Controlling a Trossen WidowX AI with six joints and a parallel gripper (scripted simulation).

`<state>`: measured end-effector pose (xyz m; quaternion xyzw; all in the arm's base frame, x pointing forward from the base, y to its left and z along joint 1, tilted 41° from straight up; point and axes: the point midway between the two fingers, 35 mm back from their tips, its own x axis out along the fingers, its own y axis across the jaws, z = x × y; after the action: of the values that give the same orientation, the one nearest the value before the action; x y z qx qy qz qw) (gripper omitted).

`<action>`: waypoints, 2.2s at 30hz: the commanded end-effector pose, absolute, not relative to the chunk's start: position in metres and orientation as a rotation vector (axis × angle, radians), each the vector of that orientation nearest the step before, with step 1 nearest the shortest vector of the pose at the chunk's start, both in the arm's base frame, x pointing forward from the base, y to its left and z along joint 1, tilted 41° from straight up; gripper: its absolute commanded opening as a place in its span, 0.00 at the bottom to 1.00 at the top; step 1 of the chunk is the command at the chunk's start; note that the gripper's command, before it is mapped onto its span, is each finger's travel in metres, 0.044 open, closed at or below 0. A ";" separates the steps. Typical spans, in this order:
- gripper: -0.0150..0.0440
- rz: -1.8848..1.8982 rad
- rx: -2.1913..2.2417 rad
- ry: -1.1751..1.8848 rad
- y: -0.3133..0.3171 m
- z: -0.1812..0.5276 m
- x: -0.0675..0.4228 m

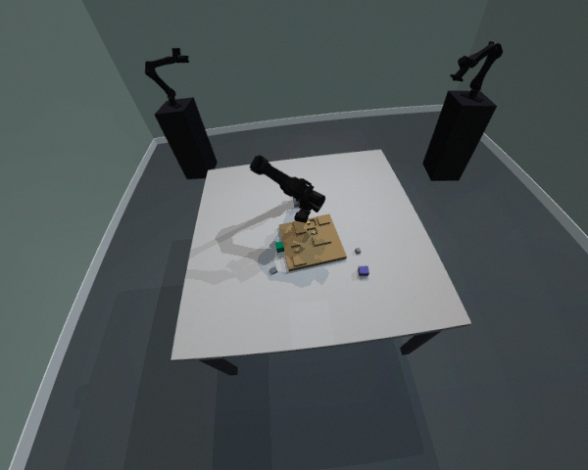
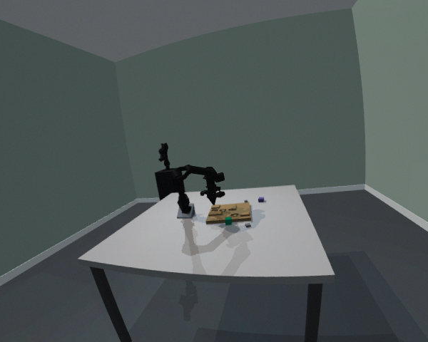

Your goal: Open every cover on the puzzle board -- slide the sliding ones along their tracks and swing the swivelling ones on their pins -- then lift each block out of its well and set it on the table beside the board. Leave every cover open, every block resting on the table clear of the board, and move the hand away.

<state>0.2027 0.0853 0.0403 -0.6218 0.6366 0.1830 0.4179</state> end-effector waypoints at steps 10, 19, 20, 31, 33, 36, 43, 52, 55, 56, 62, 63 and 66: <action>0.25 -0.501 -0.572 1.391 0.132 0.018 0.242; 0.25 -0.770 -0.225 1.235 0.147 0.008 0.253; 0.25 -0.799 -0.186 1.216 0.148 0.007 0.254; 0.25 -1.085 0.243 0.970 0.163 -0.004 0.266; 0.25 -1.132 0.320 0.919 0.166 -0.006 0.268; 0.25 -1.200 0.436 0.840 0.169 -0.009 0.270; 0.25 -1.251 0.527 0.776 0.171 -0.011 0.272; 0.25 -1.251 0.527 0.776 0.171 -0.011 0.272; 0.25 -1.251 0.527 0.776 0.171 -0.011 0.272; 0.25 -1.251 0.527 0.776 0.171 -0.011 0.272; 0.25 -1.251 0.527 0.776 0.171 -0.011 0.272; 0.25 -1.251 0.527 0.776 0.171 -0.011 0.272; 0.25 -1.251 0.527 0.776 0.171 -0.011 0.272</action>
<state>0.2723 0.1708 -0.0091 0.2373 0.3501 -0.5605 0.7120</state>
